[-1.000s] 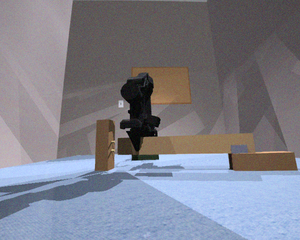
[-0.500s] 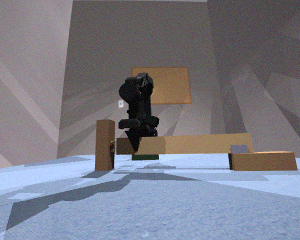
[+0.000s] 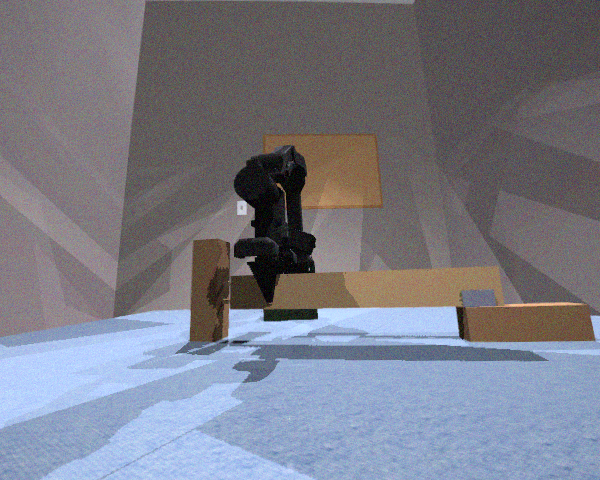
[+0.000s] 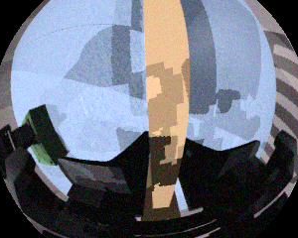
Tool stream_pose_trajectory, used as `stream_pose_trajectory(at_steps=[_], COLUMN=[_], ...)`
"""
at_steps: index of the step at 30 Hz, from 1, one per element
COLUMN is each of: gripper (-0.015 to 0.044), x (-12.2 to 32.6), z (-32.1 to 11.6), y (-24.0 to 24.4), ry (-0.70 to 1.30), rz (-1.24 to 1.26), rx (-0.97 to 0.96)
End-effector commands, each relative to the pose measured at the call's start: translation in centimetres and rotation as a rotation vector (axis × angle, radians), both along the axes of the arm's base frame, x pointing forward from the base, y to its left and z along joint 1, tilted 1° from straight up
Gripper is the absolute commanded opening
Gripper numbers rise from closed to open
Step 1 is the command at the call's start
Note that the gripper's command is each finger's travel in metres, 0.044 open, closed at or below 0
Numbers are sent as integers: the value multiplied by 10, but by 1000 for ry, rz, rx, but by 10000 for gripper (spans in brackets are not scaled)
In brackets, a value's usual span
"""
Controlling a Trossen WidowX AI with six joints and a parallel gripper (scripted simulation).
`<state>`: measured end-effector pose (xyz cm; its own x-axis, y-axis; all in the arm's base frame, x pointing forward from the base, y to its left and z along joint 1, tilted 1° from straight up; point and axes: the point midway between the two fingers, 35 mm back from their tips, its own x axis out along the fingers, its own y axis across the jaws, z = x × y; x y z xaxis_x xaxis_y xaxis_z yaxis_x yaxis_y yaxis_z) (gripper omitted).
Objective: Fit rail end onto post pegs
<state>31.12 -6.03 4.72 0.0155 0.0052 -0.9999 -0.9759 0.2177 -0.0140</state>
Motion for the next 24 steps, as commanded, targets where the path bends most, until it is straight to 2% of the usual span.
stream_pose_trajectory(at_steps=[1, 24], gripper=[0, 0], x=[0, -1], z=[1, 0], y=[-3, -10], ry=[-4, -4], rz=[1, 1], rx=[-2, -3])
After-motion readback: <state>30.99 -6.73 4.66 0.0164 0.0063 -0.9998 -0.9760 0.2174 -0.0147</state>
